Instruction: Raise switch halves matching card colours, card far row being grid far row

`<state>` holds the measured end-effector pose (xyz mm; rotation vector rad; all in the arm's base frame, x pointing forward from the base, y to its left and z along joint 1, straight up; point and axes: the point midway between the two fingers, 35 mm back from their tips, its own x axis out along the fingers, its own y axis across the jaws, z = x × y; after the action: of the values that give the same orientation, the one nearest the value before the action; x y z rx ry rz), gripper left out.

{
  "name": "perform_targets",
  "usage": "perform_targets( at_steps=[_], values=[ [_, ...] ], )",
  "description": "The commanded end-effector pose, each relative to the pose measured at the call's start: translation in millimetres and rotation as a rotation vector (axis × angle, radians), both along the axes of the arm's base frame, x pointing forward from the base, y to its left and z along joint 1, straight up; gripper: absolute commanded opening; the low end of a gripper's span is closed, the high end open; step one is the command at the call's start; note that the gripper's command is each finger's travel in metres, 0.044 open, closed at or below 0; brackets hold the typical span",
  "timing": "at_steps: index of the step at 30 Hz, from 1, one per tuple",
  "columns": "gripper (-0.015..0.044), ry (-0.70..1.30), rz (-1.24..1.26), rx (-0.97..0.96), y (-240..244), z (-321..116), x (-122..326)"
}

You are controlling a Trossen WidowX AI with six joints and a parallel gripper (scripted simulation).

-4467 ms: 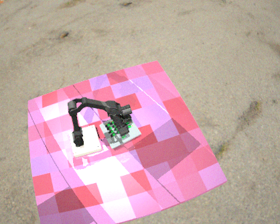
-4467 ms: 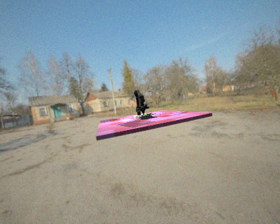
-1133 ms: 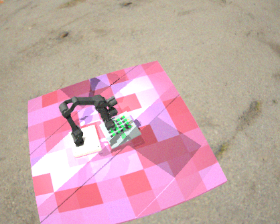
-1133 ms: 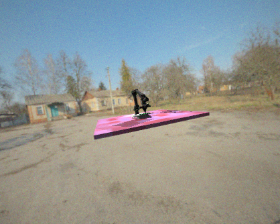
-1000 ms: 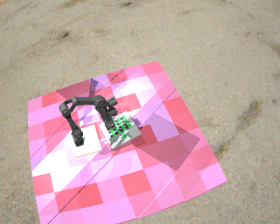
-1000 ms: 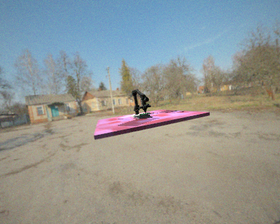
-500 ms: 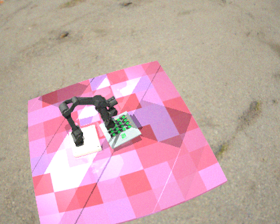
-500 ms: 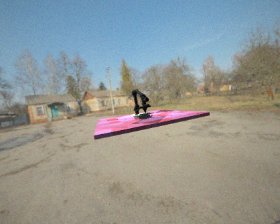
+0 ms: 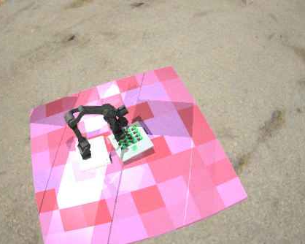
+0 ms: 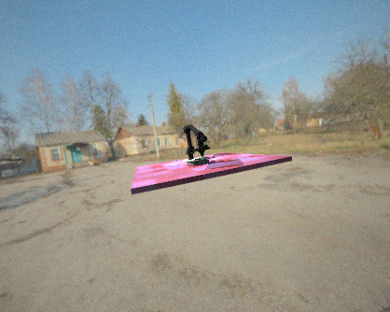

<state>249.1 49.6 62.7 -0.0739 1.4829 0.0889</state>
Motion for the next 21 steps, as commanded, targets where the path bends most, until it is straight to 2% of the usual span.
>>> perform_targets(
  at_steps=[1,21],
  values=[
    [0.0000,0.002,-0.004,-0.004,-0.6,-1.8,0.2],
    [0.0000,0.002,-0.004,-0.004,-0.6,-4.4,0.5]
  ],
)
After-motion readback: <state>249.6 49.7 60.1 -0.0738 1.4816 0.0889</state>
